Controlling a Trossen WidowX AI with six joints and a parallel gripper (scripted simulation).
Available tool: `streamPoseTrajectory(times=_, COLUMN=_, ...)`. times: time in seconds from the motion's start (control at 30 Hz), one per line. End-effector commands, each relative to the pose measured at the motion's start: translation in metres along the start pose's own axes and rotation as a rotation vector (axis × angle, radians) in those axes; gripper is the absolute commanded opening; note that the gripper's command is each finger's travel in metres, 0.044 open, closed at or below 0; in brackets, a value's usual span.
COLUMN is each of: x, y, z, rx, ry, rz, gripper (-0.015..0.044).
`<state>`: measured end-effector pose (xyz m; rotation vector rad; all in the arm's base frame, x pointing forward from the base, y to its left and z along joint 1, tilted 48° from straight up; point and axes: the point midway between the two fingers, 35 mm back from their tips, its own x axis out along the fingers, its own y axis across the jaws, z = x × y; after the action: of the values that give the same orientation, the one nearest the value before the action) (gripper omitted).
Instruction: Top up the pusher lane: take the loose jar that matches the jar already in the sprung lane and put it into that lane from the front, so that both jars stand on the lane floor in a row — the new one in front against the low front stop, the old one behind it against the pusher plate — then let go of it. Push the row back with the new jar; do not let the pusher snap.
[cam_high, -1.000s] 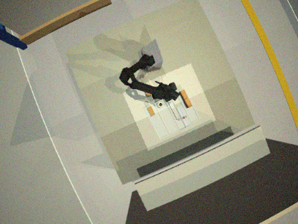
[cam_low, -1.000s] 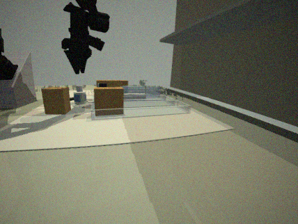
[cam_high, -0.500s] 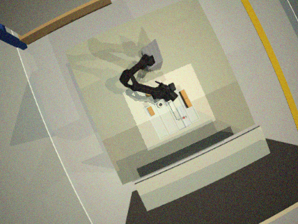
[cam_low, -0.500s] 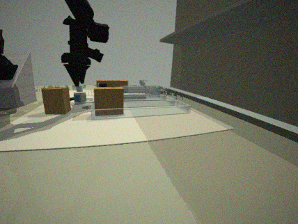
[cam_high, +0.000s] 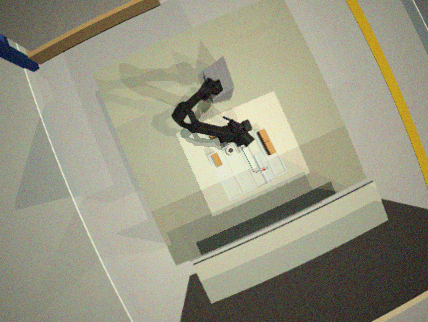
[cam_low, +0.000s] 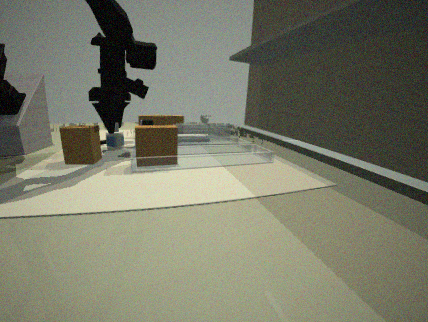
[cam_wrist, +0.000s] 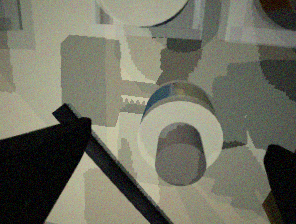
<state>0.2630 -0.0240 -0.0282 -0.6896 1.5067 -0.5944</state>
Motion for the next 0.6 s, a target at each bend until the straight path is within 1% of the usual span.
streamPoseTrajectory(times=0.0, x=0.009, y=-0.001, z=-0.002, rx=-0.008, ry=0.003, rz=-0.007, gripper=0.044)
streamPoseTrajectory(times=0.3, x=0.02, y=-0.001, z=-0.003, rx=-0.007, ry=0.003, rz=-0.009, gripper=0.044)
streamPoseTrajectory(times=0.57, x=0.02, y=-0.001, z=-0.003, rx=-0.007, ry=0.003, rz=-0.009, gripper=0.023)
